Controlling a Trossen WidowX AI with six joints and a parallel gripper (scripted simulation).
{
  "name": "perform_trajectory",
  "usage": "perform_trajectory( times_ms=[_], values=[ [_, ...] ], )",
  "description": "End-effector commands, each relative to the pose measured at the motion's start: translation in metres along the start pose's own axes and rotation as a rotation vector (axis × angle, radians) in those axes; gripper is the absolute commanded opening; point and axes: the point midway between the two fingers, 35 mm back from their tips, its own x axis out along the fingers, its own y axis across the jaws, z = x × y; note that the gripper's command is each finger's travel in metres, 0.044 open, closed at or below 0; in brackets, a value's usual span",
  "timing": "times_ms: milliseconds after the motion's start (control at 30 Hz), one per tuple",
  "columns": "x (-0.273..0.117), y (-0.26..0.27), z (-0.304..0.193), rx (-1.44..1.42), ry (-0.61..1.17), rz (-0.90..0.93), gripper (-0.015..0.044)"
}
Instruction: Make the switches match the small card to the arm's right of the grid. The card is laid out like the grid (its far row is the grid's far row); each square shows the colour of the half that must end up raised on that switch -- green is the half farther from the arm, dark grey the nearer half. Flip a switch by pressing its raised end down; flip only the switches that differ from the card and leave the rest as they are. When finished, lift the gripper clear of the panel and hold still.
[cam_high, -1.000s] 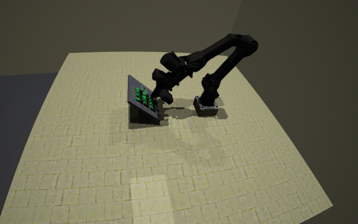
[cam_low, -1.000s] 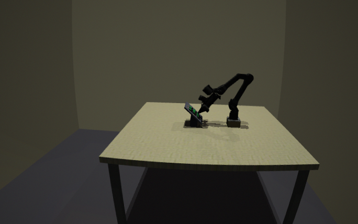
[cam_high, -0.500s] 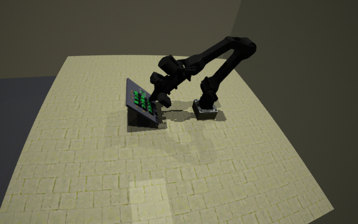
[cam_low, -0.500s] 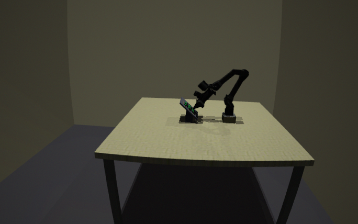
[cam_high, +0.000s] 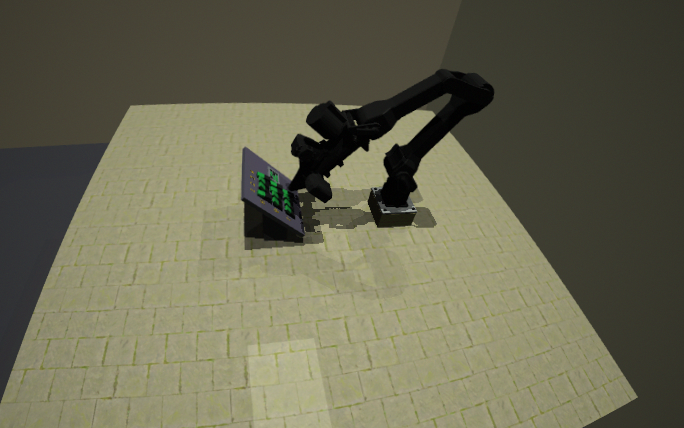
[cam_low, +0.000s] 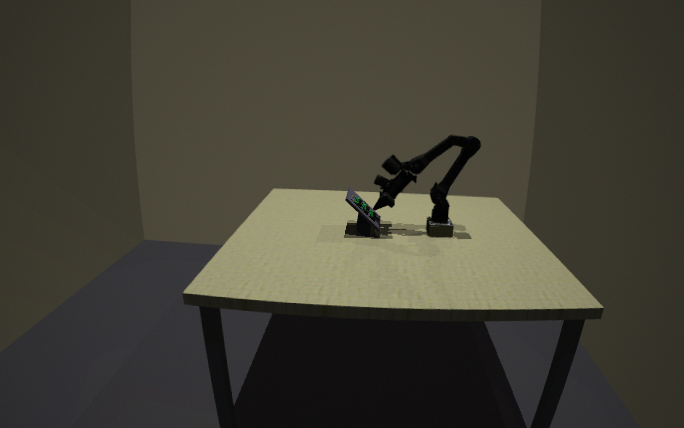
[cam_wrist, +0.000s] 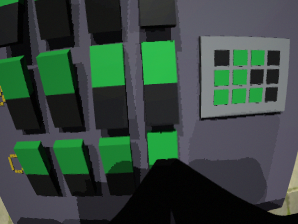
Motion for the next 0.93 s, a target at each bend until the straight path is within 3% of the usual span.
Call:
perform_trajectory(
  times_ms=[0,133,467,900],
  values=[
    [-0.026,0.000,0.004,-0.003,-0.023,0.001,0.0000],
    [-0.053,0.000,-0.001,-0.005,-0.031,0.001,0.0000],
    [-0.062,0.031,0.028,-0.002,-0.033,0.004,0.0000],
    [-0.062,0.032,0.029,-0.002,-0.033,0.004,0.0000]
  ],
)
